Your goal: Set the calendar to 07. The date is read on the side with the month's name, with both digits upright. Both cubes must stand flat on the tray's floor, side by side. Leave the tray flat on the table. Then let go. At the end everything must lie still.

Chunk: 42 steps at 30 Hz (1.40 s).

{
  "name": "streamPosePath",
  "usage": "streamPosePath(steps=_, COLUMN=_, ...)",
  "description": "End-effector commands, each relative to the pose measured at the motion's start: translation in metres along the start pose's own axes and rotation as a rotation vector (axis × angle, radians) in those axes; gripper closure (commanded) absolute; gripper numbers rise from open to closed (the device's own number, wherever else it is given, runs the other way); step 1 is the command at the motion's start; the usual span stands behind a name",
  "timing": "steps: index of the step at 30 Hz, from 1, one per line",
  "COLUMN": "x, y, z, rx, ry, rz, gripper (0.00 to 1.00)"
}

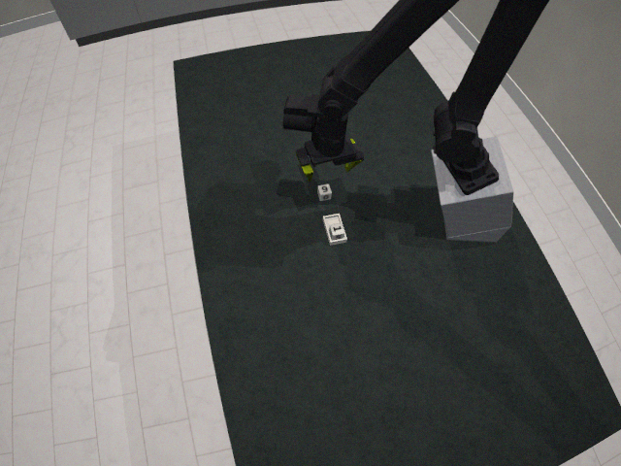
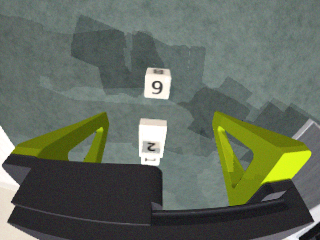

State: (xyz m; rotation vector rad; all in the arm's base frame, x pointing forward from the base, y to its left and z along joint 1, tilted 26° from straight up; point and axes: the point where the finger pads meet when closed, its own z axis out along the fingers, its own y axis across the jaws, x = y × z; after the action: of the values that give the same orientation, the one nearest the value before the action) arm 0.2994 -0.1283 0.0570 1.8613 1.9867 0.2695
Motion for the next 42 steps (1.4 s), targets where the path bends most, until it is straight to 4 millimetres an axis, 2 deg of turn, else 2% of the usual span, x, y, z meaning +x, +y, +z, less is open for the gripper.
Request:
streamPosePath(steps=1, x=-0.0082, y=0.0257, z=-0.0075, rx=-0.047, ry=-0.02, rz=0.079, gripper=0.0)
streamPosePath(steps=6, x=-0.0116, y=0.0242, z=-0.007, rx=-0.046, ry=-0.023, rz=0.106, gripper=0.0)
streamPosePath(steps=7, x=-0.0116, y=0.0242, z=-0.007, rx=-0.046, ry=-0.023, rz=0.106, gripper=0.55)
streamPosePath(steps=42, x=-0.0116, y=0.0242, z=-0.0069, rx=-0.046, ry=-0.023, rz=0.105, gripper=0.55)
